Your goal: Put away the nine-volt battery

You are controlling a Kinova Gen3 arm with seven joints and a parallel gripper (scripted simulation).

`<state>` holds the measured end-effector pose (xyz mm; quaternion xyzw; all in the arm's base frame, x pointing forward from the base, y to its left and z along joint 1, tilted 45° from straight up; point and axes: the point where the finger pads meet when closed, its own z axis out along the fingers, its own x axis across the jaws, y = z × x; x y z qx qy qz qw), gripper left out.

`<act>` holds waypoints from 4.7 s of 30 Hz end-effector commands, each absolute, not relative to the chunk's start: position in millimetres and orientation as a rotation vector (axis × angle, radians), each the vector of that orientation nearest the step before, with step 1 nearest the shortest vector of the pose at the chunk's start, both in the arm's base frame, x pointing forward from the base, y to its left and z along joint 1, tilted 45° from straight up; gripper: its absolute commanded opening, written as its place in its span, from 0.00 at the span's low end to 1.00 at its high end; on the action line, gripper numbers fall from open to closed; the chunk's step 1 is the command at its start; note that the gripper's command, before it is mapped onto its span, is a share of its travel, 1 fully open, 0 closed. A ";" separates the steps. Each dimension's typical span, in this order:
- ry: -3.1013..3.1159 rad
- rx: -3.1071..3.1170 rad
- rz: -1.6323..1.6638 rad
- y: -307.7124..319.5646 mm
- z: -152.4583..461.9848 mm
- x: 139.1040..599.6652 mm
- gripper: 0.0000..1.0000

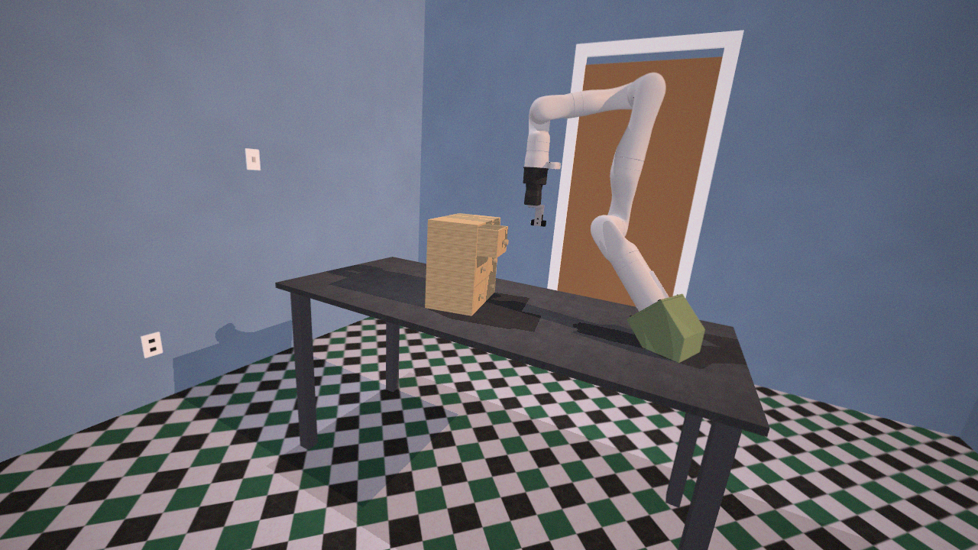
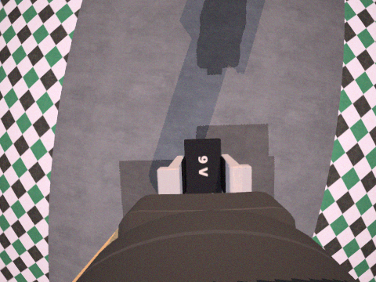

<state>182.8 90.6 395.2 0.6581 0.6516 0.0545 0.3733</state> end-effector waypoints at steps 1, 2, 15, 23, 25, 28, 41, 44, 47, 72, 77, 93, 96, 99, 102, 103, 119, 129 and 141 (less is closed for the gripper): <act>1.669 1.680 0.145 93.0 398.5 181.8 0.51; 1.669 1.680 0.145 93.5 399.2 181.2 0.51; 1.669 1.680 0.145 96.0 403.6 177.7 0.51; 1.669 1.680 0.145 96.3 404.0 177.4 0.51; 1.669 1.680 0.145 96.3 404.1 177.3 0.51; 1.669 1.680 0.145 96.3 404.1 177.3 0.51; 1.659 1.657 0.170 96.2 403.8 177.2 0.51; 1.651 1.640 0.189 96.1 403.6 177.1 0.51; 1.640 1.617 0.213 96.0 403.4 177.0 0.51; 1.486 1.314 0.504 94.8 400.3 175.4 0.51; 1.435 1.223 0.582 94.5 399.4 175.0 0.51; 1.301 0.998 0.758 93.6 397.1 173.9 0.51; 1.279 0.962 0.783 93.5 396.7 173.7 0.51; 1.260 0.933 0.804 93.4 396.4 173.5 0.51; 1.245 0.909 0.821 93.3 396.2 173.4 0.51; 1.241 0.902 0.826 93.3 396.2 173.4 0.51; 1.217 0.865 0.851 93.1 395.8 173.2 0.51; 1.217 0.865 0.851 93.1 396.0 173.4 0.51; 1.216 0.868 0.846 93.7 398.1 176.5 0.51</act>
